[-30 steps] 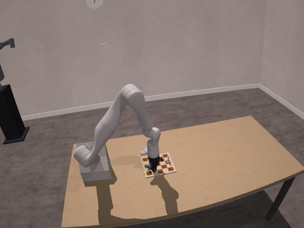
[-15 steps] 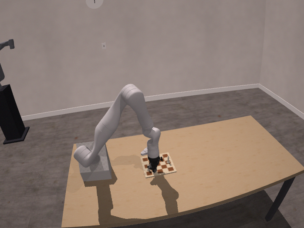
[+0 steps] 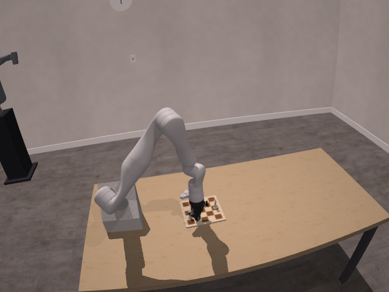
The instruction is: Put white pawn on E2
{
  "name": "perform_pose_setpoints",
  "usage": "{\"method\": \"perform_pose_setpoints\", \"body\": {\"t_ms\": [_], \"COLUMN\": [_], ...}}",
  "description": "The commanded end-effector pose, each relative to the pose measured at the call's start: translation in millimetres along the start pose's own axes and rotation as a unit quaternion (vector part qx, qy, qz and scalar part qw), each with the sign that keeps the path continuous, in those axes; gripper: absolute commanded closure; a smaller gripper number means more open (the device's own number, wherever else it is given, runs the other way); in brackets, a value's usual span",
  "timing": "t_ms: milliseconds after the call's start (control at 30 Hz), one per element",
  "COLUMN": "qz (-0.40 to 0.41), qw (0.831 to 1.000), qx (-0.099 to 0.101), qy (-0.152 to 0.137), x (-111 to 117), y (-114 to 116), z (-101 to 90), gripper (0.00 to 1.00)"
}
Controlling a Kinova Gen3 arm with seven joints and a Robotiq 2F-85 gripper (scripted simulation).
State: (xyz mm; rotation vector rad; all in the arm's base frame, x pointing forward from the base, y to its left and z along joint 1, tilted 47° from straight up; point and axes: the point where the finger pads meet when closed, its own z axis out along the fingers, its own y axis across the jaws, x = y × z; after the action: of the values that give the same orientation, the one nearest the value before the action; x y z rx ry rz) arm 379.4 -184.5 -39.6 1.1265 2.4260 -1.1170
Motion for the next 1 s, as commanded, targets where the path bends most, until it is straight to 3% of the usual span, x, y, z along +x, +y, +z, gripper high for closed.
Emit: {"method": "perform_pose_setpoints", "body": {"t_ms": [0, 300, 333, 400, 433, 500, 533, 700, 733, 967], "qz": [0.0, 0.0, 0.0, 0.0, 0.0, 0.0, 0.0, 0.0, 0.0, 0.0], "qw": [1.0, 1.0, 1.0, 1.0, 1.0, 1.0, 1.0, 1.0, 1.0, 1.0], "qx": [-0.001, -0.001, -0.001, -0.001, -0.001, -0.001, -0.001, -0.001, -0.001, -0.001], "qy": [0.0, 0.0, 0.0, 0.0, 0.0, 0.0, 0.0, 0.0, 0.0, 0.0], "x": [-0.2, -0.2, -0.2, -0.2, -0.2, -0.2, -0.2, -0.2, -0.2, -0.2], "y": [0.6, 0.6, 0.6, 0.6, 0.6, 0.6, 0.6, 0.6, 0.6, 0.6], "z": [-0.6, -0.6, -0.6, -0.6, -0.6, -0.6, -0.6, -0.6, -0.6, -0.6], "gripper": [1.0, 1.0, 0.93, 0.93, 0.87, 0.87, 0.8, 0.73, 0.66, 0.66]}}
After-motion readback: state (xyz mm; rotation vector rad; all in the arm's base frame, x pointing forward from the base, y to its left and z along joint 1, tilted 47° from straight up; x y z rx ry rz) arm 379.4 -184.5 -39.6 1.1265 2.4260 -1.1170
